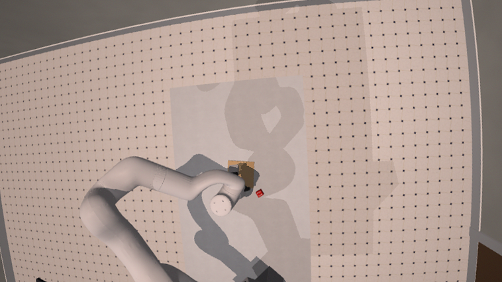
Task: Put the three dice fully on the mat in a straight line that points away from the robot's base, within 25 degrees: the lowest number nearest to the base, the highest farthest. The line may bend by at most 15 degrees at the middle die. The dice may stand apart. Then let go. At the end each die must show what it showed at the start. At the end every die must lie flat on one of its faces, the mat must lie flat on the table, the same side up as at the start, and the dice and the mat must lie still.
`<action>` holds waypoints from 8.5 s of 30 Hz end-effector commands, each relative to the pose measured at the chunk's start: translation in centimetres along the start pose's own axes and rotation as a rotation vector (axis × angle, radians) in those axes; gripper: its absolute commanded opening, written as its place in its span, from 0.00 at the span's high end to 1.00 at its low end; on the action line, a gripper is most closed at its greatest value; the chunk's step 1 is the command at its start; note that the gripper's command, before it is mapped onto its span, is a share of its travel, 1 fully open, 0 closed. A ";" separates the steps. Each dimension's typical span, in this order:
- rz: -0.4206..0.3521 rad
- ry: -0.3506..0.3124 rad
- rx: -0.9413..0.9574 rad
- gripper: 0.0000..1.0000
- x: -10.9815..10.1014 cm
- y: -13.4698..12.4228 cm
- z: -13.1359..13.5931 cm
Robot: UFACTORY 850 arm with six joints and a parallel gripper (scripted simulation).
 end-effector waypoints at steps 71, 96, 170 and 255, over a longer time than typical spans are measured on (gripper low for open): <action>0.000 0.000 -0.578 0.53 -2.1 1.6 -13.5; 0.000 0.000 -0.578 0.53 -1.8 1.6 -13.5; 0.000 0.000 -0.578 0.53 3.1 1.6 -13.5; 0.000 0.000 -0.578 0.73 6.6 1.6 -13.5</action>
Point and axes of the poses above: the point where the finger pads meet when closed, its own x axis out along the fingers, its own z axis across the jaws, y = z × x, the point moved 6 cm from there along -x, back along the fingers, and after that the axes turned 3 degrees about x, right-handed, at the moved point
